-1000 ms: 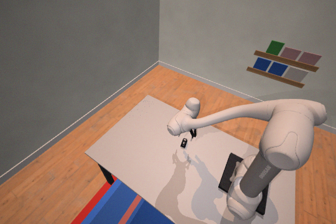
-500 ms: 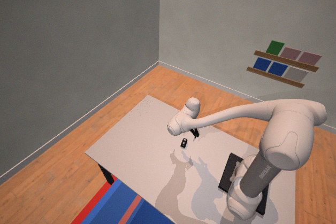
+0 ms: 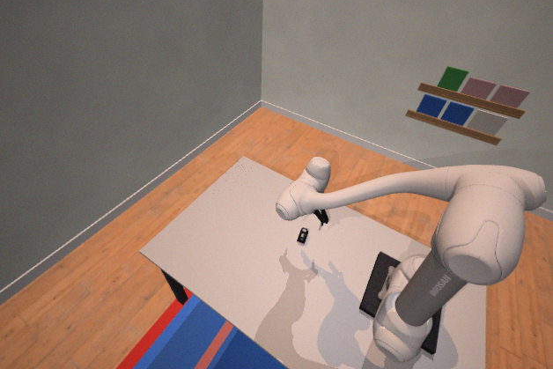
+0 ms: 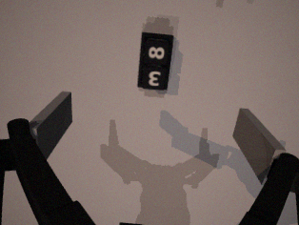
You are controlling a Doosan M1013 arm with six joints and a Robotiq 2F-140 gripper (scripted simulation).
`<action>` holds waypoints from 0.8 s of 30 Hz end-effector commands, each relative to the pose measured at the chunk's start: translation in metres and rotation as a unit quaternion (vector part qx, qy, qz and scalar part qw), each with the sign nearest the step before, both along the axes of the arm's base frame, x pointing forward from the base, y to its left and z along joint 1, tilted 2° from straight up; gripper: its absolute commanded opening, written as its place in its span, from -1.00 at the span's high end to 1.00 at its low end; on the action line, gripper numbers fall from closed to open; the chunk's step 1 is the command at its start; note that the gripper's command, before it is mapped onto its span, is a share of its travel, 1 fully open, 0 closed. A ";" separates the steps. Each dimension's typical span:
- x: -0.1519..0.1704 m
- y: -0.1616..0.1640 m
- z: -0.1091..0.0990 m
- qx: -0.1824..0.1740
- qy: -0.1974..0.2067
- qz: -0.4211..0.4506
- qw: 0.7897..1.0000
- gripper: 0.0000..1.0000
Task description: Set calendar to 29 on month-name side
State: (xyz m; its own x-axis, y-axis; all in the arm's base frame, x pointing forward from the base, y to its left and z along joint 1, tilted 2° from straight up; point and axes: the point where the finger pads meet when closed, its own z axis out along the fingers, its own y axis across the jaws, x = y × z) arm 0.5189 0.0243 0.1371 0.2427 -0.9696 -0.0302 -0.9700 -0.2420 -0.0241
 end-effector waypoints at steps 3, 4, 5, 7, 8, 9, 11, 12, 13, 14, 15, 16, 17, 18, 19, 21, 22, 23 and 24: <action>0.000 0.000 0.011 0.000 0.000 0.000 1.000 -1.00; 0.000 0.000 0.015 0.000 0.000 0.000 1.000 -1.00; 0.000 -0.001 0.018 0.000 0.000 0.000 1.000 -1.00; 0.000 -0.001 0.024 0.000 0.000 0.000 1.000 -1.00; 0.000 -0.001 0.027 0.000 0.000 0.000 1.000 -1.00; 0.000 -0.001 0.029 0.000 0.000 0.000 1.000 -1.00; -0.001 -0.001 0.033 0.000 0.000 0.000 1.000 -1.00; -0.001 -0.001 0.034 0.000 0.000 0.000 1.000 -1.00; -0.001 -0.001 0.035 0.000 0.000 0.000 1.000 -1.00; -0.001 -0.001 0.036 0.000 0.000 0.000 1.000 -1.00; -0.001 -0.001 0.036 0.000 0.000 0.000 1.000 -1.00; -0.001 -0.001 0.036 0.000 0.000 0.000 1.000 -1.00; -0.001 -0.001 0.036 0.000 0.000 0.000 1.000 -1.00; -0.001 -0.001 0.036 0.000 0.000 0.000 1.000 -1.00; -0.001 -0.001 0.036 0.000 0.000 0.000 1.000 -1.00; -0.001 -0.001 0.036 0.000 0.000 0.000 1.000 -1.00; -0.001 -0.001 0.036 0.000 0.000 0.000 1.000 -1.00; -0.001 -0.001 0.036 0.000 0.000 0.000 1.000 -1.00; -0.001 -0.001 0.036 0.000 0.000 0.000 1.000 -1.00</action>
